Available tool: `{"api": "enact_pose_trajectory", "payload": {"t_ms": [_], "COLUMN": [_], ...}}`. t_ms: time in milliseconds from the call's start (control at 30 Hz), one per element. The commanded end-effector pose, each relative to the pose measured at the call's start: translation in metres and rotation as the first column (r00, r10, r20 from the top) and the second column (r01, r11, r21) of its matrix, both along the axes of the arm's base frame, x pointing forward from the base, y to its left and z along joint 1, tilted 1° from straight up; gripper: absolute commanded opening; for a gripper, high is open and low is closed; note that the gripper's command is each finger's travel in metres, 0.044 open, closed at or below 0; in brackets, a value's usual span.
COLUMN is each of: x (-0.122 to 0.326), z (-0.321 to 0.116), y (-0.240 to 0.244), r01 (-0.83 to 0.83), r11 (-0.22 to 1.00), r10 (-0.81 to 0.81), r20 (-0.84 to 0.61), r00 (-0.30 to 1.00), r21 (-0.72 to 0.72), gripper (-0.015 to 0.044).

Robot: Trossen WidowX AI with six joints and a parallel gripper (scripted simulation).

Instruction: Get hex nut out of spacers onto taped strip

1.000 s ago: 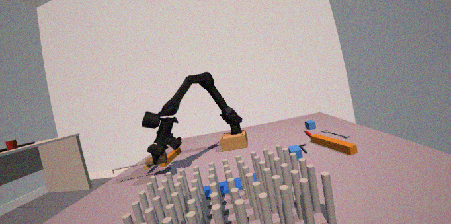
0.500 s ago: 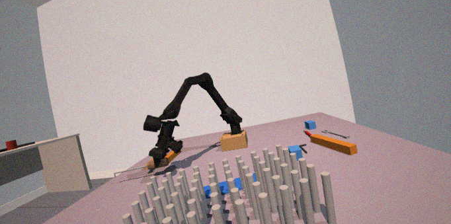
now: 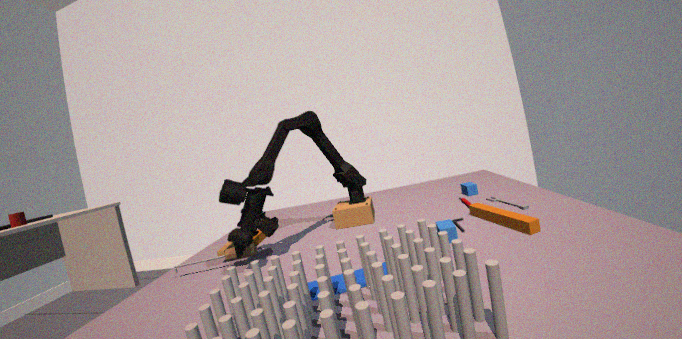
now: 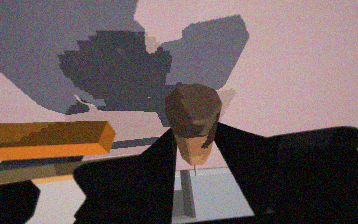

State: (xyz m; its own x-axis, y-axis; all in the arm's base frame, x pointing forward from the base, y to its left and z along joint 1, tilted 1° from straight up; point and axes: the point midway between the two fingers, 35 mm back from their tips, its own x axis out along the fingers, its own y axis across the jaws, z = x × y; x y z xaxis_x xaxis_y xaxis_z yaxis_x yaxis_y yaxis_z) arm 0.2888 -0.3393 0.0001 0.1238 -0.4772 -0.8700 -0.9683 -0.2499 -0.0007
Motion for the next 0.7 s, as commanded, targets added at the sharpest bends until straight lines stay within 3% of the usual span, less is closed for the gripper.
{"api": "enact_pose_trajectory", "payload": {"t_ms": [0, 467, 667], "x": [0.0, -0.003, -0.003], "z": [-0.001, -0.016, -0.016], "y": [-0.001, 0.001, 0.002], "r01": [-0.002, -0.002, 0.0], "r11": [1.0, 1.0, 1.0], "r10": [0.002, 0.002, 0.0], "r20": [0.003, 0.003, 0.0], "r00": [1.0, 1.0, 1.0], "r21": [-0.01, -0.01, 0.0], "gripper": [0.0, 0.0, 0.0157]}}
